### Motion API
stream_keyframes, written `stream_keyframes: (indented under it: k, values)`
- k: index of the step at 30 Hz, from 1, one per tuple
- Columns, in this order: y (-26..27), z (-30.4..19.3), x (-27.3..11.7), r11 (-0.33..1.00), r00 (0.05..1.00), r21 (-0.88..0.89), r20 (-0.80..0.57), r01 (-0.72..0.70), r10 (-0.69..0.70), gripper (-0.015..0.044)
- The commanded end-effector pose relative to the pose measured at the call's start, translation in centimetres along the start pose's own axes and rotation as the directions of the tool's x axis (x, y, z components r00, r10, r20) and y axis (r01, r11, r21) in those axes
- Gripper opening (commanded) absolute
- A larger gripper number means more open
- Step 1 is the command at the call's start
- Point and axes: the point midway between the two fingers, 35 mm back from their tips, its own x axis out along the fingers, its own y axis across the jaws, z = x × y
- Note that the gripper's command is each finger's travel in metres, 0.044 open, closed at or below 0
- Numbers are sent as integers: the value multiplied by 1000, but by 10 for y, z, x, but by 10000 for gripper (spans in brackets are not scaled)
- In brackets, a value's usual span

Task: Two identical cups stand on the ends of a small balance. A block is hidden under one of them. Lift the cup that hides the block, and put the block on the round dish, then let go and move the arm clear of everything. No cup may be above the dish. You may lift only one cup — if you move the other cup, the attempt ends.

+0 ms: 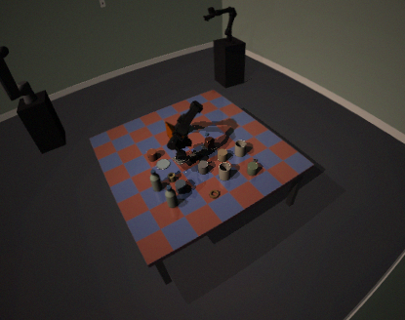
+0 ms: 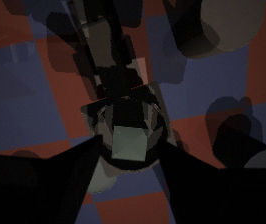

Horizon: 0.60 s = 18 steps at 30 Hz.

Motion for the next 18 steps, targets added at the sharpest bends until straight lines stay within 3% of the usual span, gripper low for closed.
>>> stream_keyframes:
  k: [1,5,9,18]
  values:
    - [0,1,7,1000,1000,3,3,3,-3,260]
    - [0,1,11,1000,1000,3,4,3,-3,260]
    - [0,1,11,1000,1000,3,4,3,-3,155]
    - [0,1,11,1000,1000,3,4,3,-3,75]
